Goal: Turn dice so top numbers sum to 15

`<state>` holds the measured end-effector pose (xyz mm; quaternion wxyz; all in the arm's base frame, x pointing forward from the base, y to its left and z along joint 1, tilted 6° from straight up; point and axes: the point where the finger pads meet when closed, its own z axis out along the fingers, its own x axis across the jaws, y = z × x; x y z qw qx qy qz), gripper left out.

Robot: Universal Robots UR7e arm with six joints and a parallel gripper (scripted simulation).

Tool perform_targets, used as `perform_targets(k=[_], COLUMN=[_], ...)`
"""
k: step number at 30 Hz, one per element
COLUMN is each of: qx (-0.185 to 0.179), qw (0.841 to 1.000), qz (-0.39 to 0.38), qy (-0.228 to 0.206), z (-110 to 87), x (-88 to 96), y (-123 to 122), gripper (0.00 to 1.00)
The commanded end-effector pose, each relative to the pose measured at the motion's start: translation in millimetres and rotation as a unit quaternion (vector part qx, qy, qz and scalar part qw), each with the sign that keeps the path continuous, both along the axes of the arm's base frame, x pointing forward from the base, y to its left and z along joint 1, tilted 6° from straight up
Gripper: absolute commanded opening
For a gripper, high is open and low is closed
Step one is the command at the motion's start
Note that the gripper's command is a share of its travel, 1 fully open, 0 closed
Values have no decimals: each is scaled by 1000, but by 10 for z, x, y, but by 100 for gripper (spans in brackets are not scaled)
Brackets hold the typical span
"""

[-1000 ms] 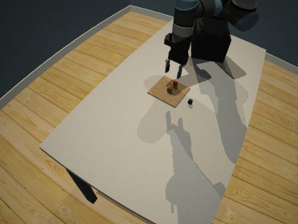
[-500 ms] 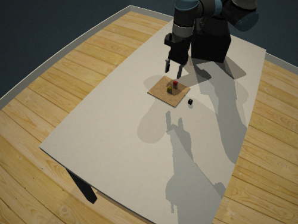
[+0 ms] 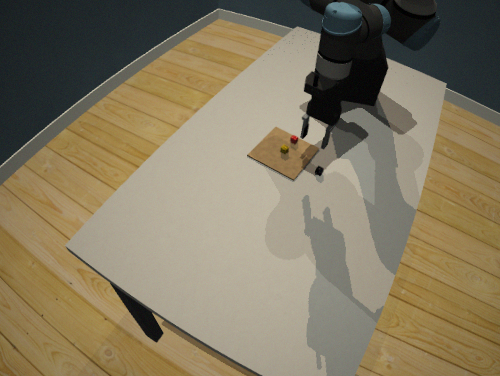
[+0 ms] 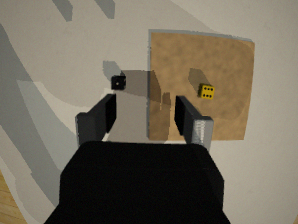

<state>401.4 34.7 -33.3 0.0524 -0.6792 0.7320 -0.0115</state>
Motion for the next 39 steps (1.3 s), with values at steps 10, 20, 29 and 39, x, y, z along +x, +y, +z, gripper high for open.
perform_targets(k=[10, 20, 29, 39], qx=[-6, -6, -6, -6], qw=[1000, 1000, 1000, 1000], qz=[-7, -7, -7, -7], qy=[-3, -3, -3, -3], z=[-49, -49, -49, -49], x=[92, 92, 92, 92], y=[357, 357, 357, 357], gripper=[64, 64, 64, 64])
